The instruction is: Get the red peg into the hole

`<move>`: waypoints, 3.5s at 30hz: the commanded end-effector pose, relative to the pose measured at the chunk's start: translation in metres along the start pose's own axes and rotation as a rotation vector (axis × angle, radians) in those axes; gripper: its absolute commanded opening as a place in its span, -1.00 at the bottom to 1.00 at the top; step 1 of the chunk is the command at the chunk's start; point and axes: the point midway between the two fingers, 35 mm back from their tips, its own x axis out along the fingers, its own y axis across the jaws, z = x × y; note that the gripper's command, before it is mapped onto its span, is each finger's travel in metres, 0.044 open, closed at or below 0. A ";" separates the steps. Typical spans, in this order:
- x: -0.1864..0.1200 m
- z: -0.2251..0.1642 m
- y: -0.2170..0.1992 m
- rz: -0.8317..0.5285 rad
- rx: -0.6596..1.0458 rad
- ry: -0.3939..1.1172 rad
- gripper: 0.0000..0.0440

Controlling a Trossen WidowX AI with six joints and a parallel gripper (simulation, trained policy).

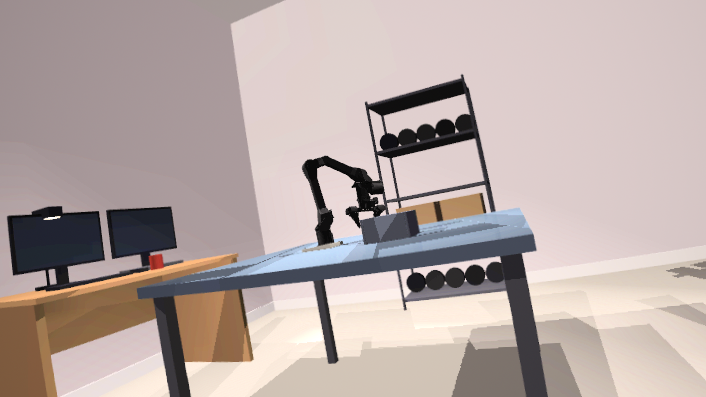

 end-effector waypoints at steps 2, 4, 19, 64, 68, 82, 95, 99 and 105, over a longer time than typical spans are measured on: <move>0.018 -0.005 0.001 0.002 -0.013 -0.028 0.95; 0.024 -0.006 0.001 0.004 -0.025 -0.037 0.93; 0.049 -0.008 -0.005 -0.066 -0.069 -0.037 -0.70; -0.053 0.166 -0.017 -0.001 0.229 -0.343 -1.00; -0.047 0.184 -0.021 -0.005 0.241 -0.348 -1.00; -0.017 0.235 -0.027 -0.001 0.188 -0.311 -1.00; 0.024 0.247 -0.024 0.008 0.057 -0.217 -0.49; 0.029 0.254 -0.023 0.011 0.039 -0.197 -0.13; 0.026 0.269 -0.012 0.049 0.015 -0.175 0.59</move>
